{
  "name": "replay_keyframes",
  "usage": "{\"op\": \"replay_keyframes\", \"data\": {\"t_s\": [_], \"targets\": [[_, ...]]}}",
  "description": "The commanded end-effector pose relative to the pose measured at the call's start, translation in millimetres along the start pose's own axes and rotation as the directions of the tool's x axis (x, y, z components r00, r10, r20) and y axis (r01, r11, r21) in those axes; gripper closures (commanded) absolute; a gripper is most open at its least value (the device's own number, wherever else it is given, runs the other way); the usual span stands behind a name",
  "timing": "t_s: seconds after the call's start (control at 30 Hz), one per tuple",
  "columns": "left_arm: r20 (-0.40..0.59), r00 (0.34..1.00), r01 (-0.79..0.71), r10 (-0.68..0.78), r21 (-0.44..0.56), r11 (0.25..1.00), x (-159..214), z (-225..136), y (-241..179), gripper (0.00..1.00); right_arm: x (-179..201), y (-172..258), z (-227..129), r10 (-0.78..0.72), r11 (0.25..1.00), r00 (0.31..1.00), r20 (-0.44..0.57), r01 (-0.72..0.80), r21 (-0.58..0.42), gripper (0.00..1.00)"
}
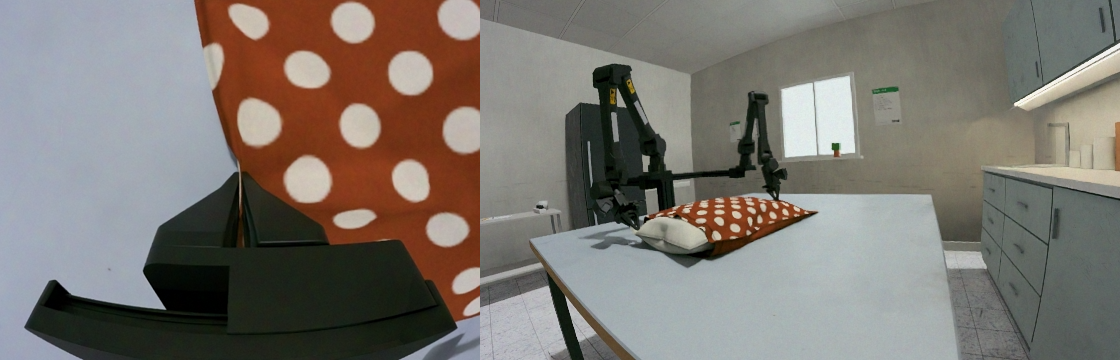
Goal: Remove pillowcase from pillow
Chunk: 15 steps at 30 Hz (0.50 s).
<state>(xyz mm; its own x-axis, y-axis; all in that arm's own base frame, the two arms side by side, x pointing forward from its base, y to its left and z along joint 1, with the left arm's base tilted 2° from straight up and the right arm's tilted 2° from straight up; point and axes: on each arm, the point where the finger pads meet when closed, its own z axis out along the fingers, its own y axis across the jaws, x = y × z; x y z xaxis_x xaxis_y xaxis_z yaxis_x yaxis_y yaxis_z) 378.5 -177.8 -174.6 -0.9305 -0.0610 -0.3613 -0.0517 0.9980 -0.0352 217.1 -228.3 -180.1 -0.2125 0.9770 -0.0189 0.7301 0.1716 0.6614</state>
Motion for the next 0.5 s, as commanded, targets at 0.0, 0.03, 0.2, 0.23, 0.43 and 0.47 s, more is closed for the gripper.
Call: {"op": "replay_keyframes", "data": {"t_s": [0.0,0.03,0.2,0.23,0.43,0.47], "targets": [[0.022,1.0,0.01,-0.01,0.011,1.0,-10,-14,-7,0.98,7,3,0,0.003,1.0,1.0,-0.012,-0.003,0.002,0.98],[0.022,1.0,0.009,-0.01,0.012,1.0,-11,-16,-8,0.98,7,3,0,0.003,1.0,1.0,-0.012,-0.003,0.002,0.98],[0.024,1.0,0.011,-0.011,0.013,1.0,-16,-28,-8,0.98,7,3,0,0.003,1.0,1.0,-0.012,-0.003,0.002,0.98],[0.024,1.0,0.01,-0.011,0.013,1.0,-17,-31,-8,0.98,7,3,0,0.003,1.0,1.0,-0.012,-0.003,0.002,0.98],[0.024,1.0,0.01,-0.01,0.013,1.0,-21,-43,-9,0.98,7,3,0,0.003,1.0,1.0,-0.012,-0.003,0.002,0.98],[0.024,1.0,0.01,-0.01,0.013,1.0,-21,-43,-9,0.98,7,3,0,0.003,1.0,1.0,-0.012,-0.003,0.002,0.98]]}}
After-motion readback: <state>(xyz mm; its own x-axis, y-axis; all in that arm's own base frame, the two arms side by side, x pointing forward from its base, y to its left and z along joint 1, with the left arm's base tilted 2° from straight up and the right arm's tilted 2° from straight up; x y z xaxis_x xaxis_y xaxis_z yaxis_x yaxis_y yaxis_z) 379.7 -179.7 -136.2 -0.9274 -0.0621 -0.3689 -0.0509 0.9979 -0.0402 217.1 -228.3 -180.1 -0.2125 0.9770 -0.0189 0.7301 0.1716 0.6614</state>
